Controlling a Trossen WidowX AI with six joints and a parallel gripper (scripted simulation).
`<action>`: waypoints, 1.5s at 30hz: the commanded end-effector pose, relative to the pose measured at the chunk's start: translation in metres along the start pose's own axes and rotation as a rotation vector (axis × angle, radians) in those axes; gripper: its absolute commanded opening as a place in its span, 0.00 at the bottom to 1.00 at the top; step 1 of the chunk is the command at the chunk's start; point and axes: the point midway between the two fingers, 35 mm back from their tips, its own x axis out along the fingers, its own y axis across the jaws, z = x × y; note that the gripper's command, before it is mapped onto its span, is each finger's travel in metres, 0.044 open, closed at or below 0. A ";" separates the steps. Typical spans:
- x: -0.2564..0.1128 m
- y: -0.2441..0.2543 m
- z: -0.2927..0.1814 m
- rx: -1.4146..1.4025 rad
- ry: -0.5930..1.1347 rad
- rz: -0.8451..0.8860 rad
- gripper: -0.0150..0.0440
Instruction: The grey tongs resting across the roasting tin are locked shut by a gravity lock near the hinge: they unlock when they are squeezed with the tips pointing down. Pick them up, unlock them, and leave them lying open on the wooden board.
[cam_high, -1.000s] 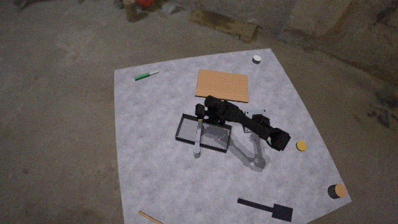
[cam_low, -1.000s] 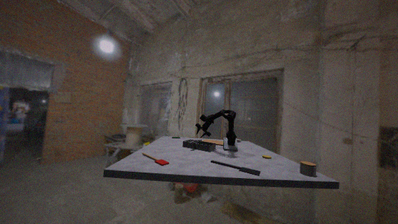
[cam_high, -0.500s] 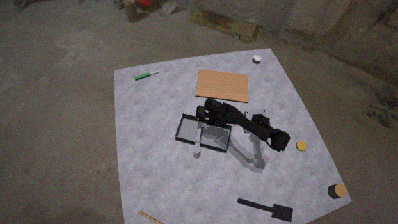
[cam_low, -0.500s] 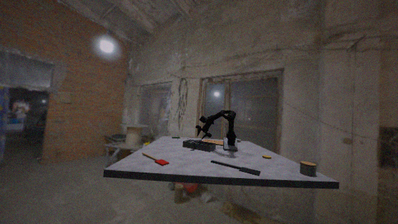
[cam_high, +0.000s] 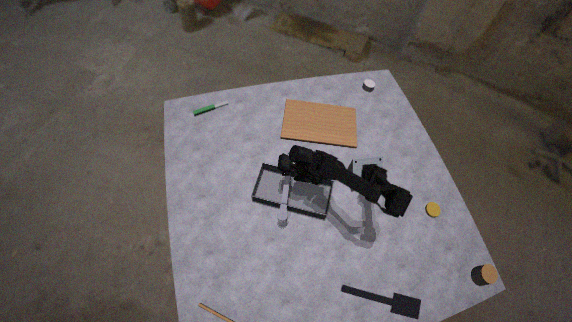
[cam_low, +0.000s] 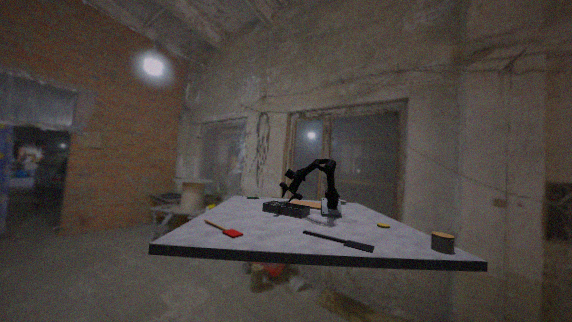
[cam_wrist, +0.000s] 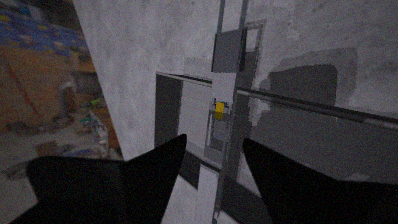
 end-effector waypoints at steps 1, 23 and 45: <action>0.008 -0.001 0.001 0.005 -0.006 -0.004 0.69; 0.044 -0.003 0.001 0.005 -0.003 -0.003 0.69; 0.052 -0.003 -0.002 0.002 0.007 0.000 0.36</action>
